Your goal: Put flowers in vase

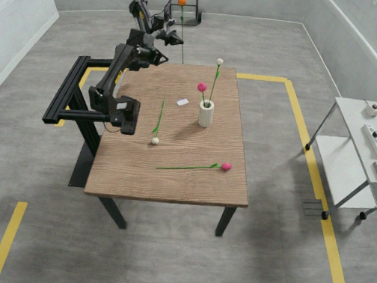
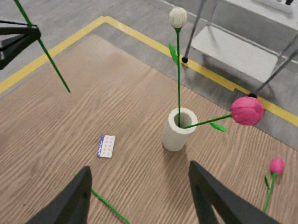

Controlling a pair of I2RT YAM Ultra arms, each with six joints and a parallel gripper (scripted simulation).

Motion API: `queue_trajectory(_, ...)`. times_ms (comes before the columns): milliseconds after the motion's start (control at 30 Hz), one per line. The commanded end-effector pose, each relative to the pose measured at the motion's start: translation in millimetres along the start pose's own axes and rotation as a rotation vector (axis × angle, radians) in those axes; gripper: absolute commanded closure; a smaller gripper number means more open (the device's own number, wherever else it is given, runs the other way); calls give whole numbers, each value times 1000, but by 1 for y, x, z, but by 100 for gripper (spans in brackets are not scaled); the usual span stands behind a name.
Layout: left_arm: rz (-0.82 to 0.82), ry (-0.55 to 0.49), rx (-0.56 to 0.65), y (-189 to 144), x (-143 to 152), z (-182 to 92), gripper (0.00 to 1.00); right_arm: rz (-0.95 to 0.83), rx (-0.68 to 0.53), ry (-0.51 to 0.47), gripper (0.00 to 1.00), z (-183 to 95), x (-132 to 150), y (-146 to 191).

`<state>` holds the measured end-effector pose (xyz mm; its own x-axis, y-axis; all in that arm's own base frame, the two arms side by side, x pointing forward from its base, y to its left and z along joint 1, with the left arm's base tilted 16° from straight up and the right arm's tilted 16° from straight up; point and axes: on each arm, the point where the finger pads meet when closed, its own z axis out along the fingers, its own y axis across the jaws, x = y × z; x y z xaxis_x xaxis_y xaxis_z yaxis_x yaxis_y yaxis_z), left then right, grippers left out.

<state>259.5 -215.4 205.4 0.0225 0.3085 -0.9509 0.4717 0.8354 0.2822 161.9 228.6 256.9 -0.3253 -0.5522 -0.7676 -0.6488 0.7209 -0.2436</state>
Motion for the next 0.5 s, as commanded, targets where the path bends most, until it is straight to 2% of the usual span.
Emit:
queue_trajectory(0, -36, -70, 20, -5, -29, 3, 100, 14, -7, -35, 30, -7, -5, 0)
queue_trajectory(467, -33, -64, 54, -21, -28, 11, 100, 14, -7, -35, 30, -7, -5, 0)
